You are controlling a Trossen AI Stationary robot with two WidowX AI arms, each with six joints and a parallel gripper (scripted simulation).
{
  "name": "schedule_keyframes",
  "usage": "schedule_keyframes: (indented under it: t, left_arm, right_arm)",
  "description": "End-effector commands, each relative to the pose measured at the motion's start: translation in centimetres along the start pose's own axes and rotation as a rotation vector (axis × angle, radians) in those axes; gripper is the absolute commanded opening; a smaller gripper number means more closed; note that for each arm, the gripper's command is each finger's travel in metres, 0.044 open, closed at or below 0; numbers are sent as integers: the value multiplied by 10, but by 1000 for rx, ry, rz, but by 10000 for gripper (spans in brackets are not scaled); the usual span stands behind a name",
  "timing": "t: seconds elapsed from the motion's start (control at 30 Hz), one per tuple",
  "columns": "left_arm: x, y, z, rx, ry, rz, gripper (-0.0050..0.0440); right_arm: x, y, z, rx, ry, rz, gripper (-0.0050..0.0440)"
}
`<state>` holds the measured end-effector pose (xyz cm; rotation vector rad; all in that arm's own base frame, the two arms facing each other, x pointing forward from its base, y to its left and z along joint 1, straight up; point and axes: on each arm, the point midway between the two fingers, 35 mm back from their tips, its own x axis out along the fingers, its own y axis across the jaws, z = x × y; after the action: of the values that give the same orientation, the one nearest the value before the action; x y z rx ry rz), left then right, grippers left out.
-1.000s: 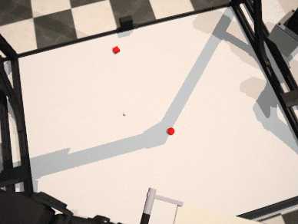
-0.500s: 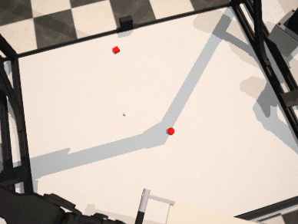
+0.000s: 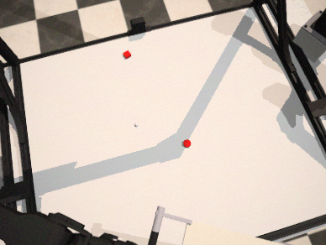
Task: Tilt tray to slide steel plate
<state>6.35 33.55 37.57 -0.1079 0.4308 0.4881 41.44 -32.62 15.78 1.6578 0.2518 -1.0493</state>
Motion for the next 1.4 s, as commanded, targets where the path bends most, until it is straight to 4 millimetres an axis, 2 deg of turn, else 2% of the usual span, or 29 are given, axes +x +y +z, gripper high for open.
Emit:
schedule_keyframes:
  t: [0.0, 1.37]
  left_arm:
    - [0, 0, 0, 0, -2, -2, 440]
    - [0, 0, 0, 0, -2, -2, 440]
  right_arm:
    - [-15, 19, 1, -1, -3, 51, 0]
    - [-31, 41, 1, -1, -3, 98, 0]
